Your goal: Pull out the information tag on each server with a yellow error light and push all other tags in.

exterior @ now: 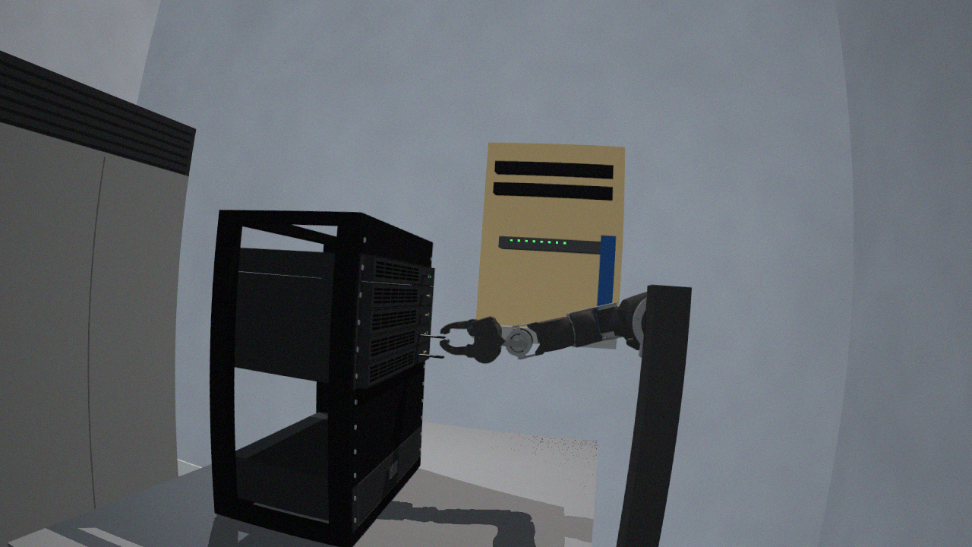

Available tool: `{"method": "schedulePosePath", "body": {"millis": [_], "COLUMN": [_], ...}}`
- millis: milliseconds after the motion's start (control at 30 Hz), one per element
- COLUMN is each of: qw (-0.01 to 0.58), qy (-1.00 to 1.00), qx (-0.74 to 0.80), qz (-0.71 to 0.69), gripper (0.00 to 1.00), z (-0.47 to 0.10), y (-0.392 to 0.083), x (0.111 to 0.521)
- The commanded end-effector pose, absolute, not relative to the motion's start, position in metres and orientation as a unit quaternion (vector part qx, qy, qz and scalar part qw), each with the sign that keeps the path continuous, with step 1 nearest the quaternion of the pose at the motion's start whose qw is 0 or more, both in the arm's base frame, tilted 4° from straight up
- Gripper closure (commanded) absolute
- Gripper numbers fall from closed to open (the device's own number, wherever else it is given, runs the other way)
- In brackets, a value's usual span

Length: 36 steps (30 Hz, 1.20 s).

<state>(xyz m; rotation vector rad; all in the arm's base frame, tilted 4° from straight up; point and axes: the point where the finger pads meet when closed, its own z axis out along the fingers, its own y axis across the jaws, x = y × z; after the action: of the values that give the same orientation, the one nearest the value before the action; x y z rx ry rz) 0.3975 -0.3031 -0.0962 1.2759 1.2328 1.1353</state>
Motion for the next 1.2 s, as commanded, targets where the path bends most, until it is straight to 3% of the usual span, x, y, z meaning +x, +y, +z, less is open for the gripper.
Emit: {"method": "schedulePosePath", "body": {"millis": [0,600,933,1167], "qw": [0.497,0.499,0.501,0.497], "qy": [0.507,0.506,0.503,0.506], "qx": [0.524,0.523,0.523,0.525], "qz": [0.471,0.471,0.472,0.469], "gripper": [0.90,0.90,0.90,0.90], "z": [-0.094,-0.093,-0.091,-0.089], "y": [-0.303,-0.304,-0.301,-0.301], "x": [0.398,0.397,0.351,0.348]}}
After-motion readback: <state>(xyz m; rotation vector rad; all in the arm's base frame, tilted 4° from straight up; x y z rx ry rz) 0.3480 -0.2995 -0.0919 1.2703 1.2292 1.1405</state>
